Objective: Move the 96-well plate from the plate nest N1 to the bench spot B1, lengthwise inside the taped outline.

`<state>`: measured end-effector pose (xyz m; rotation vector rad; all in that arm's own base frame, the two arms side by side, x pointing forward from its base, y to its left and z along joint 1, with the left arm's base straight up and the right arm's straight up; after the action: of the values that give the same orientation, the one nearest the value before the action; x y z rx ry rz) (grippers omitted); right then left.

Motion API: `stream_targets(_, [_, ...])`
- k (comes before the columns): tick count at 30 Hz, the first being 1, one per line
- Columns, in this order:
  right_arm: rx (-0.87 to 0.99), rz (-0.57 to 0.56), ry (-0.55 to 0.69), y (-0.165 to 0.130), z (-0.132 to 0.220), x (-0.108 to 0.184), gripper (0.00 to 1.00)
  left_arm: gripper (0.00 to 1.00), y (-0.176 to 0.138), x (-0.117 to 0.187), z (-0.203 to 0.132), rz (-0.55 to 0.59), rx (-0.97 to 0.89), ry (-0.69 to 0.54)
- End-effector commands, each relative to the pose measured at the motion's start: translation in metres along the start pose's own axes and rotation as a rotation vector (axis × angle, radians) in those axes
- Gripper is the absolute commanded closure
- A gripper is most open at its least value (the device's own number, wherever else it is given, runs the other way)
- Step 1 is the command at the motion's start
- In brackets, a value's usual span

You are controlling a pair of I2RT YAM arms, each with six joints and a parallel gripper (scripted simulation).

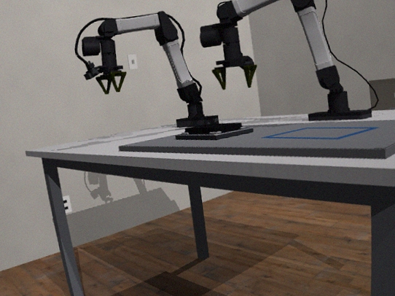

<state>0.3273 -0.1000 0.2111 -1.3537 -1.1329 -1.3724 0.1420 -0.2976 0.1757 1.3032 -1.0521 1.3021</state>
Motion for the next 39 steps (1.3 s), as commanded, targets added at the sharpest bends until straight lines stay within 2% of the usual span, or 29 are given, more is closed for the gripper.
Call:
stream_targets(1, [-0.002, -0.019, -0.001, 0.001, 0.000, 0.005, 0.00, 0.00, 0.000, 0.004, 0.001, 0.004, 0.000, 0.015])
stream_targets(18, [-0.002, -0.019, -0.001, 0.001, 0.000, 0.005, 0.00, 0.00, 0.000, 0.004, 0.001, 0.004, 0.000, 0.015])
stream_targets(21, [-0.002, -0.019, -0.001, 0.001, 0.000, 0.005, 0.00, 0.00, -0.008, 0.002, 0.003, 0.044, 0.040, 0.009])
stream_targets(27, [-0.002, -0.019, -0.001, 0.001, 0.000, 0.005, 0.00, 0.00, -0.040, 0.003, 0.001, 0.215, 0.236, -0.012])
stream_targets(32, [-0.002, -0.019, -0.001, 0.001, 0.000, 0.005, 0.00, 0.00, -0.080, 0.009, -0.004, 0.422, 0.487, -0.003])
stream_targets(34, [-0.002, -0.019, -0.001, 0.001, 0.000, 0.005, 0.00, 0.00, -0.080, 0.009, -0.004, 0.422, 0.487, -0.003])
stream_targets(39, [-0.006, -0.028, -0.001, 0.002, 0.000, 0.005, 0.00, 0.00, -0.117, 0.018, -0.011, 0.604, 0.747, 0.043])
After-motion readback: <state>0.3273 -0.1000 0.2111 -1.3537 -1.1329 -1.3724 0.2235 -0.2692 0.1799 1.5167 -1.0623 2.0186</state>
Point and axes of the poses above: on each arm, the point where the finger pads meet when closed, its own x axis back along the fingers, its own z axis across the jaws, y = z × x, the point moved 5 cm from there along x, back along the fingers, and after that the axes turned 9 degrees about -x, right-handed, at the moved point
